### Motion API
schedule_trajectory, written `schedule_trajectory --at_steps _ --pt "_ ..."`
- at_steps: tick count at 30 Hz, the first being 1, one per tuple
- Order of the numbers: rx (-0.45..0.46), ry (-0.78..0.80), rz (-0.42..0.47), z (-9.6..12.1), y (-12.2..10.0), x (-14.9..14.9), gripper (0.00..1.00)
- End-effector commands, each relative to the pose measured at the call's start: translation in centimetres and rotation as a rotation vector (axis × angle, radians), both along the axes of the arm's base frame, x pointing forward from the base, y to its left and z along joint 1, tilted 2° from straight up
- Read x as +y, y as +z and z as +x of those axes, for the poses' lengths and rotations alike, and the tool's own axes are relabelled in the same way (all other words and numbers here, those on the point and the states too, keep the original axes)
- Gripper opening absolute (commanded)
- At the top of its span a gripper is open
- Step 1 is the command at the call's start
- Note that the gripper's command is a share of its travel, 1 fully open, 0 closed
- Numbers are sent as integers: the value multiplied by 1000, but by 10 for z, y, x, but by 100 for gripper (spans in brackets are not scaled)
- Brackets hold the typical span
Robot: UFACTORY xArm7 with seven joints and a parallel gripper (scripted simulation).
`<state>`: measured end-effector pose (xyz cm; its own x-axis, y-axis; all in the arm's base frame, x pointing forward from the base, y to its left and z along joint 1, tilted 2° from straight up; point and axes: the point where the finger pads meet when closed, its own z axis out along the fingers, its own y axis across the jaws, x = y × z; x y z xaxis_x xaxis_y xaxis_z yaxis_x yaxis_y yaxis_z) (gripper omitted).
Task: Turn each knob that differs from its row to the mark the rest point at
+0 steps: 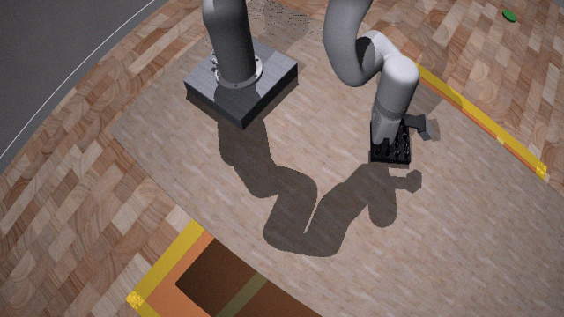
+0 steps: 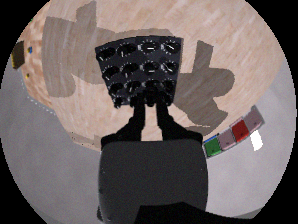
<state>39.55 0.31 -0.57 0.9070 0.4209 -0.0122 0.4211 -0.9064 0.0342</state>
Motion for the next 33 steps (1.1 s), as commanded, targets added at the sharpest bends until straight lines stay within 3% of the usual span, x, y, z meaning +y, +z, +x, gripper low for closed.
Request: schedule_trajectory --at_steps 1,10,21,33 --pt "-3 0 1 1 1 0 19" --pt "-3 0 1 1 9 0 19" --pt "-3 0 1 1 35 1 19" --pt "-3 0 1 1 37 1 19"
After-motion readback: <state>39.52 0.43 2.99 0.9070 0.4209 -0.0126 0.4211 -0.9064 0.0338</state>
